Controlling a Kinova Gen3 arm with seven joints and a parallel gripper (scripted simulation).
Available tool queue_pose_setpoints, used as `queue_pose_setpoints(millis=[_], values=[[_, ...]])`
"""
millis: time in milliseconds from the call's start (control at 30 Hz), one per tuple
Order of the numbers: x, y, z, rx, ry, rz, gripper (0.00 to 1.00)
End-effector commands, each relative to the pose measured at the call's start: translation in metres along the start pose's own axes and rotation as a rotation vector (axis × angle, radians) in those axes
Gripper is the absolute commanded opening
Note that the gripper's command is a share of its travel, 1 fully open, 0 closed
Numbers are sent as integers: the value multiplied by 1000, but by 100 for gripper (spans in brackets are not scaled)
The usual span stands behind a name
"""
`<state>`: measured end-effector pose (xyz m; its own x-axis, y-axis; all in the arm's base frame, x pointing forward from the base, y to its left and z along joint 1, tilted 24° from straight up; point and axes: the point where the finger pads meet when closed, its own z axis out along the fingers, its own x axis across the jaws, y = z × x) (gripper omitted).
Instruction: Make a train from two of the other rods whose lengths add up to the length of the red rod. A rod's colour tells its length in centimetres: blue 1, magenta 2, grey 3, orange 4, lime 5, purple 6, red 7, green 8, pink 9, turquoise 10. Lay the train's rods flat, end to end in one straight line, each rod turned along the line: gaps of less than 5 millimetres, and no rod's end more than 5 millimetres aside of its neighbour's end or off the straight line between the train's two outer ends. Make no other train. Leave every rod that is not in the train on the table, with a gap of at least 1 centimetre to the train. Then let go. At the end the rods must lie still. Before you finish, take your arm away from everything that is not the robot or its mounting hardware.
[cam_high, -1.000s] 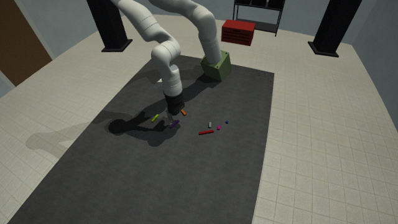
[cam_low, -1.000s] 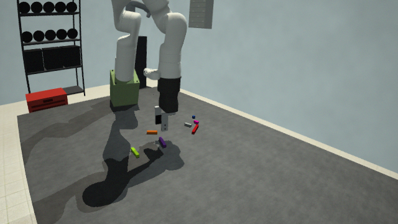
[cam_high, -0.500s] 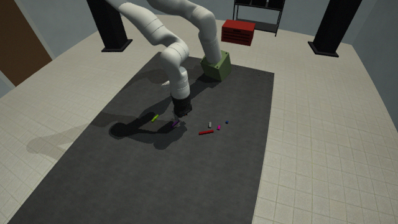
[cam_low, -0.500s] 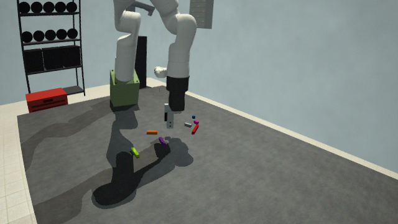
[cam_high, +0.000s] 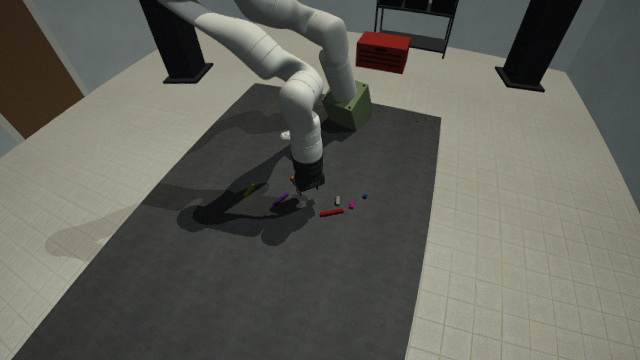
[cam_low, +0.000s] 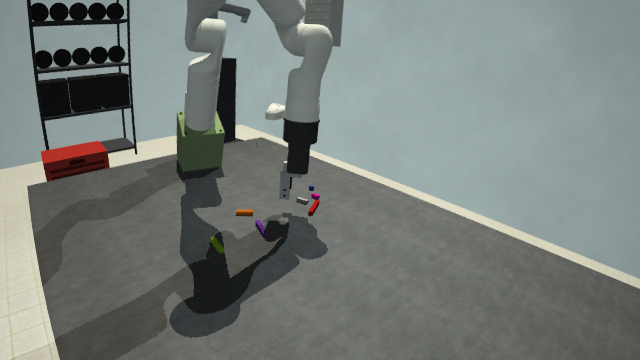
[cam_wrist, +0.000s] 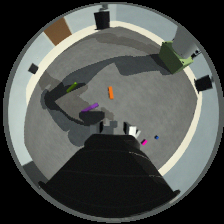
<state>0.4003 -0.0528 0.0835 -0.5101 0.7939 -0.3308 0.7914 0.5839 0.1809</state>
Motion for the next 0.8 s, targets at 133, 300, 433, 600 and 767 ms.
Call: queue_pose_setpoints(millis=[133, 300, 433, 600, 767], values=[[29, 21, -1, -8, 4, 114, 100], [40, 27, -2, -9, 3, 182, 100], [52, 35, -3, -10, 1, 269, 100], [67, 44, -4, -12, -1, 368, 100], [78, 50, -6, -14, -3, 438, 100]])
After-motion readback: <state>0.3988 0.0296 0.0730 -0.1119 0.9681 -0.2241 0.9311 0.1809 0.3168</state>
